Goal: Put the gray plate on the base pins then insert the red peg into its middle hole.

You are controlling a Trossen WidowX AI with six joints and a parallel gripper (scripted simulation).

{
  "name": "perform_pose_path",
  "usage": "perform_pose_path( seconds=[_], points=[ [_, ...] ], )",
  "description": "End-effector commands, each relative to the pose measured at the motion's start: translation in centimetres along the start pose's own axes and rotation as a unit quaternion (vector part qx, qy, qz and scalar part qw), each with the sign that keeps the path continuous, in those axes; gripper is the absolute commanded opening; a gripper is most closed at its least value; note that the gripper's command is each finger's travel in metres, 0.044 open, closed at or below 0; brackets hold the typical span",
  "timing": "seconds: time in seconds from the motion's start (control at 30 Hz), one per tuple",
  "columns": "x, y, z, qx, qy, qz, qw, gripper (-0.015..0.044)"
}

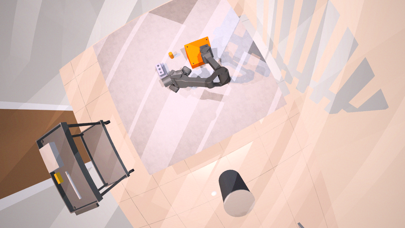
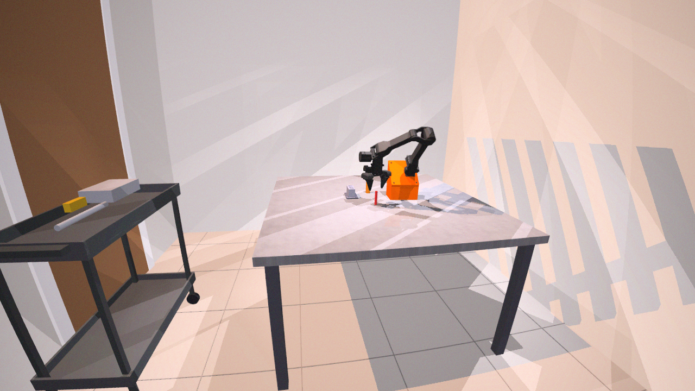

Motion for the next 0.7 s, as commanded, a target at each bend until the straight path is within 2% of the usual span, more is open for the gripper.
perform_pose_path(
  seconds=[0.0,0.67],
  points=[
    [0.0,0.8,-0.4,-0.005,0.006,0.003,1.000,0.0440],
    [0.0,4.0,-0.4,-0.004,0.006,0.004,1.000,0.0440]
  ],
)
Point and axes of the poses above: the point midway between the two fingers, 35 mm back from their tips, its own y axis out along the fingers, its own z axis across the jaws, x = y × z, the point moved 1 cm from there along -y, back along the fingers, and after that the axes turned 6 degrees about -y, right-handed, at the moved point
